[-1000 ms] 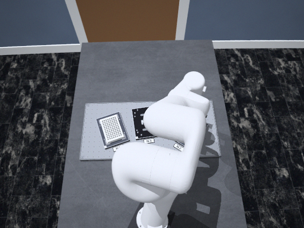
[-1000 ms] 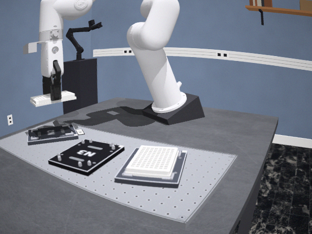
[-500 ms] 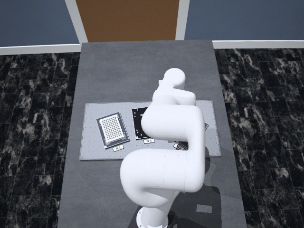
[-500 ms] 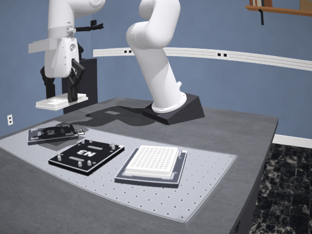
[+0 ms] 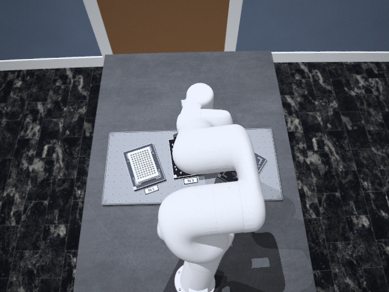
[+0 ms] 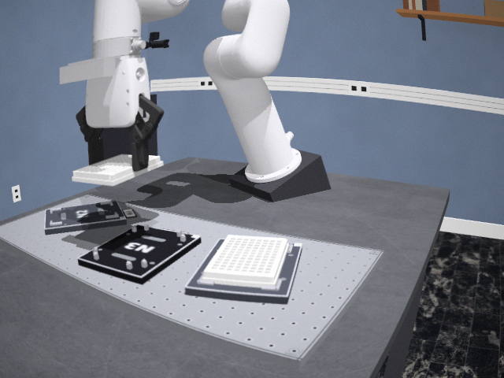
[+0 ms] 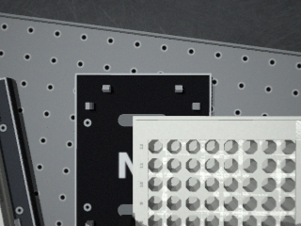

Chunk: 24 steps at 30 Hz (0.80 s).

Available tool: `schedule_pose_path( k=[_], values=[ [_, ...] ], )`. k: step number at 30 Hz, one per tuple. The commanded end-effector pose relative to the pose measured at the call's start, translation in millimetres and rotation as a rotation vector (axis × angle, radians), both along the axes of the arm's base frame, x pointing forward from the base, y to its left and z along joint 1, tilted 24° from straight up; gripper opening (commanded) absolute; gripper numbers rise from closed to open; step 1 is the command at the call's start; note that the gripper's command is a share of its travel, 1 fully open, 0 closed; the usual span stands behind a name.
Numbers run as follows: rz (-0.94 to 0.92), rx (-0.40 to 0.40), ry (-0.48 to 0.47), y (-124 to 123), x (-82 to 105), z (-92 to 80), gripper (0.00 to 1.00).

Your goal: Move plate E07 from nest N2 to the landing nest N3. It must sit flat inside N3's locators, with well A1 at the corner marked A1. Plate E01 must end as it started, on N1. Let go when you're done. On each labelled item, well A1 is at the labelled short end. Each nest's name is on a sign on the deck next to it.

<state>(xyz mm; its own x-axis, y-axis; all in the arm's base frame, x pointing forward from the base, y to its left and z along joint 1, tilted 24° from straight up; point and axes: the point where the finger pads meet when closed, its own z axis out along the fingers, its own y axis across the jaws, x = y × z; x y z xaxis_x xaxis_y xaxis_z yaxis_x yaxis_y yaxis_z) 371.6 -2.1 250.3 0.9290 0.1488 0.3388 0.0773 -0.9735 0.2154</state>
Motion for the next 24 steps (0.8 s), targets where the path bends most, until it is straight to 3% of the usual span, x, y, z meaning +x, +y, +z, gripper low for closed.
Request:
schedule_pose_path(
  k=[1,8,24],
  values=[
    [-0.002,-0.002,-0.002,22.1,8.1,-0.4,0.0],
    [-0.002,-0.002,-0.002,44.5,14.6,-2.2,0.0],
    [-0.002,-0.002,-0.002,44.5,14.6,-2.2,0.0]
  ],
)
